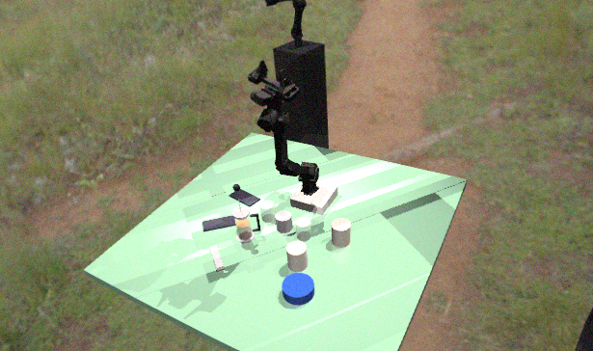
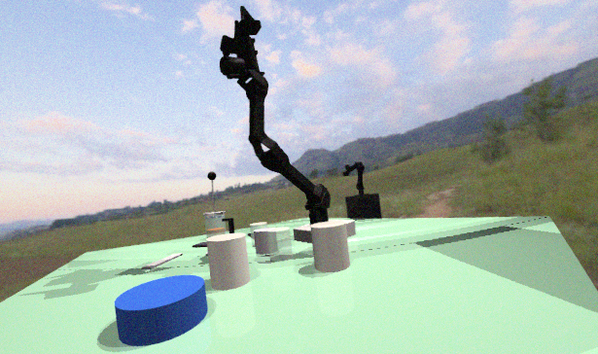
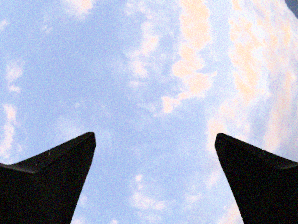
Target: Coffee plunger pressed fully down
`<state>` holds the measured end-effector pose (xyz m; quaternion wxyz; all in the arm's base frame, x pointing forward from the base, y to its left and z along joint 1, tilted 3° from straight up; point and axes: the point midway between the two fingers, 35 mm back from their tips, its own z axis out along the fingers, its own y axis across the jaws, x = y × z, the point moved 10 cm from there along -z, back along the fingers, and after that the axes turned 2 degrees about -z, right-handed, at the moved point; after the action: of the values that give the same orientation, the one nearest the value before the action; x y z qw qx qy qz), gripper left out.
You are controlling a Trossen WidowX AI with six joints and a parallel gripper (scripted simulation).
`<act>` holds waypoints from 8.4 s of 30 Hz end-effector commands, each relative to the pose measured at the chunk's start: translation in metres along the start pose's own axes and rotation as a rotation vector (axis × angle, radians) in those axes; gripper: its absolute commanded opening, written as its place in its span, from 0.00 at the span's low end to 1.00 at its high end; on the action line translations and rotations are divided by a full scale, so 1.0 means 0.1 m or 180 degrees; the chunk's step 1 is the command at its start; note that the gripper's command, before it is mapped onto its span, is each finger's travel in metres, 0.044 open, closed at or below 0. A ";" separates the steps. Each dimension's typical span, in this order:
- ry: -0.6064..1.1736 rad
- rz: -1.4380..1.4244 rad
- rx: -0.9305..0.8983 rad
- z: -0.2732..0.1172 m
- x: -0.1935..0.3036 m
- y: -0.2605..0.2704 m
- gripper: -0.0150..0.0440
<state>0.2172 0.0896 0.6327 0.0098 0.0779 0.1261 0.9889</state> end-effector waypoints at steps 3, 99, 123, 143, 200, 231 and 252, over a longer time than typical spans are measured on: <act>0.0052 0.0035 -0.0043 0.01 0.08 0.01 1.00; 0.1127 0.6188 -0.8430 -3.31 -0.74 0.44 1.00; 0.1129 0.6192 -0.8425 -3.38 -0.92 0.44 0.56; 0.1130 0.6193 -0.8424 -3.48 -0.97 0.41 0.46; 0.1131 0.6197 -0.8422 -4.30 -1.33 0.18 0.46; 0.1131 0.6202 -0.8418 -4.26 -1.48 0.20 0.46; 0.1131 0.6203 -0.8417 -4.24 -1.51 0.21 0.46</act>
<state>0.2987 -0.0415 0.2176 0.5478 0.0411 0.8348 -0.0383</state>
